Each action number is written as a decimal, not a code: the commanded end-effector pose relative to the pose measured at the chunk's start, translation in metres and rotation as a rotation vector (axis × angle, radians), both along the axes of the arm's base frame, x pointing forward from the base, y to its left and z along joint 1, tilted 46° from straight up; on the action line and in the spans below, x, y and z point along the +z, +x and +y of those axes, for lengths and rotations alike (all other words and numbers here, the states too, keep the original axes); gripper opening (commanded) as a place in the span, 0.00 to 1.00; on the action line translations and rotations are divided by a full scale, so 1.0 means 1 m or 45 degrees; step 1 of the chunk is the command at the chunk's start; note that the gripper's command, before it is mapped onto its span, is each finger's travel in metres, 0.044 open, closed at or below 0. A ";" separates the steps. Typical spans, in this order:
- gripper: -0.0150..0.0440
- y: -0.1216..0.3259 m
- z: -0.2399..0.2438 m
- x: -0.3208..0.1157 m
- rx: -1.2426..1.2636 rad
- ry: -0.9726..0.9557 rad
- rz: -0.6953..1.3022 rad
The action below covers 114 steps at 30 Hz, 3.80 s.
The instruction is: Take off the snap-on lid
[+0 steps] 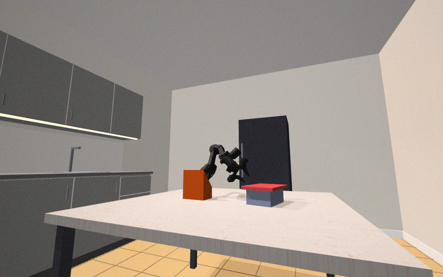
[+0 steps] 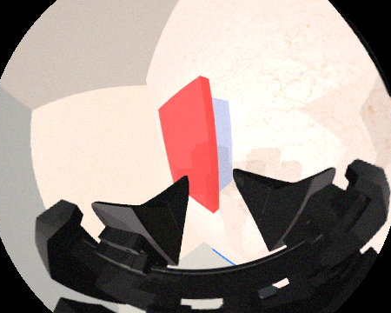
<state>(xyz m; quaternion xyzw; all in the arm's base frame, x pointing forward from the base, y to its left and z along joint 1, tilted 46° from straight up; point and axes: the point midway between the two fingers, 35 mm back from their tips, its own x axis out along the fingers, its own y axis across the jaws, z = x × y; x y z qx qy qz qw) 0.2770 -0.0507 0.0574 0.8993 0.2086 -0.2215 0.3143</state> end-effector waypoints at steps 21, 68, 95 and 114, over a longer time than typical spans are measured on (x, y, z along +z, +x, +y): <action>0.65 0.030 0.008 -0.023 -0.003 0.003 0.018; 0.25 0.050 0.017 -0.036 0.002 0.011 0.005; 0.25 0.048 0.013 -0.033 0.002 0.010 0.005; 0.25 0.047 0.011 -0.030 0.002 0.010 0.005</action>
